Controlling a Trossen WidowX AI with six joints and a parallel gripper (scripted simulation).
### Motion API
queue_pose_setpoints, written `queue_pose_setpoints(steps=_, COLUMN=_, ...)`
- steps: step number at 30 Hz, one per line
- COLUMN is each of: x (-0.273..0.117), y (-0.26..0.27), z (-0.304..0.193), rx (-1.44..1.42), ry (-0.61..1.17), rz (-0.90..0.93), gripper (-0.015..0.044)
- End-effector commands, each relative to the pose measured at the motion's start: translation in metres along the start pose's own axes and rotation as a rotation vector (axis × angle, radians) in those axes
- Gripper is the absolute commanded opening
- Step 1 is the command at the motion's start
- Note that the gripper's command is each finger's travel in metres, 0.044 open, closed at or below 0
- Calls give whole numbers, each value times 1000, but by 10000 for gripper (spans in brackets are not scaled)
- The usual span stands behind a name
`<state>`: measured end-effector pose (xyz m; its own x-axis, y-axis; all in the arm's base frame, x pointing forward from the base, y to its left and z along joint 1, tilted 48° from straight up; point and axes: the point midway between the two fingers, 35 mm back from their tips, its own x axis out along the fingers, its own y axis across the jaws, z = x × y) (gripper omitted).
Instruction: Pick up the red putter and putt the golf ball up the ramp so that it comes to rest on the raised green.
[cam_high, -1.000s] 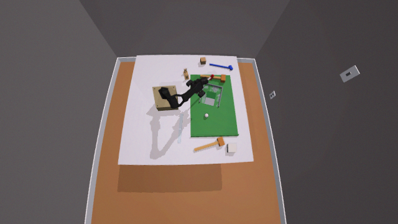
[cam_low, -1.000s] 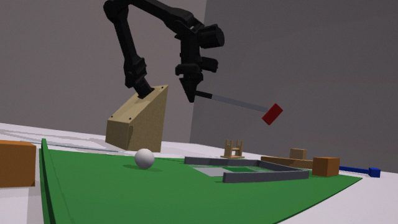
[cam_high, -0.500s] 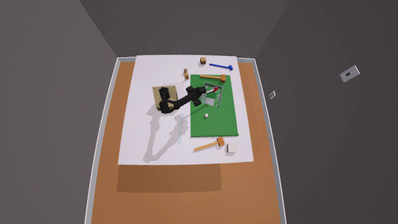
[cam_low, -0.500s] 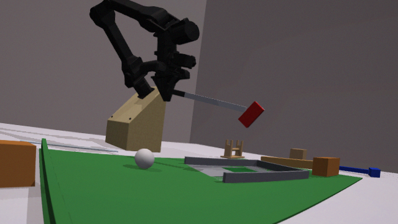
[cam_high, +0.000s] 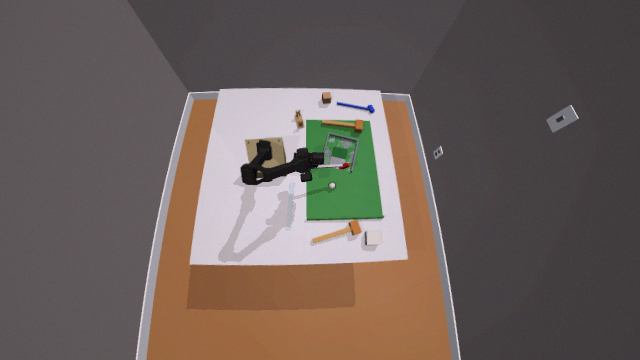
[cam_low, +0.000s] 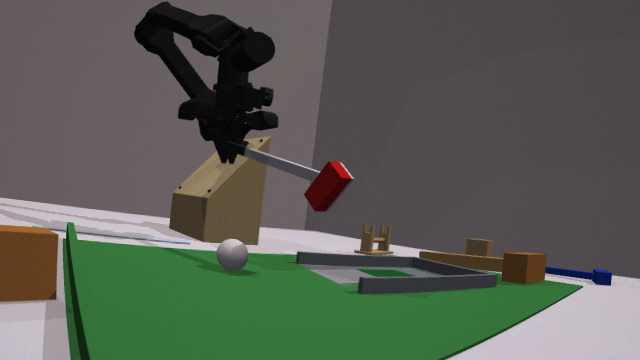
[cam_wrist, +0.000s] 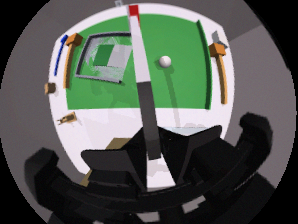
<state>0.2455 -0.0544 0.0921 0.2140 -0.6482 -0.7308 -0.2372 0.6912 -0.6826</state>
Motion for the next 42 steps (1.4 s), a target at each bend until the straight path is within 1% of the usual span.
queue_pose_setpoints(steps=1, x=0, y=-12, z=-15, rx=95, ry=5, rz=-21, gripper=0)
queue_pose_setpoints(steps=16, x=2, y=-44, z=-69, rx=406, ry=25, rz=-100, gripper=0)
queue_pose_setpoints(steps=23, x=5, y=-44, z=-69, rx=410, ry=25, rz=-100, gripper=0)
queue_pose_setpoints(steps=34, x=40, y=-48, z=-71, rx=410, ry=25, rz=-102, gripper=0)
queue_pose_setpoints(steps=42, x=47, y=-49, z=-71, rx=410, ry=25, rz=-103, gripper=0)
